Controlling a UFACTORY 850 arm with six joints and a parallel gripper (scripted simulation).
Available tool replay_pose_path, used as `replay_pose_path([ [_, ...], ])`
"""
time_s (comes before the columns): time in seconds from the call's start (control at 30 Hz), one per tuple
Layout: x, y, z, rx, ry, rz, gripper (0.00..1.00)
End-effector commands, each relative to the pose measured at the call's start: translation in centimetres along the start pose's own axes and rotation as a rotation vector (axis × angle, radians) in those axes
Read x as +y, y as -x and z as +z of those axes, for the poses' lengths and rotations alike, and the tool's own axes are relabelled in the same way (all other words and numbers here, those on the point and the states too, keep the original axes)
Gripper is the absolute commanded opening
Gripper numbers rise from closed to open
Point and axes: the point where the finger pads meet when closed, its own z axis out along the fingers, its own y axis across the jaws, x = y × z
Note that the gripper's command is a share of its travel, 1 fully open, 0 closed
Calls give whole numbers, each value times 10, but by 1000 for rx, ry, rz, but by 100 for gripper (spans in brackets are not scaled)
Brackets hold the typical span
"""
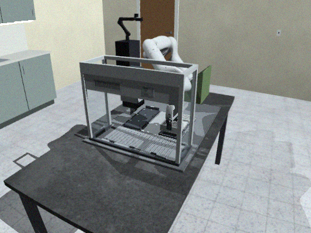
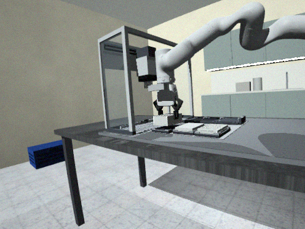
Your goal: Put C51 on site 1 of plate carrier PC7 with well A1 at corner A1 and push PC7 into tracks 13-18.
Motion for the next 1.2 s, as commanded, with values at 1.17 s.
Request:
replay_pose_path([
  [1.17,1,0,-48,1,2,1,0],
])
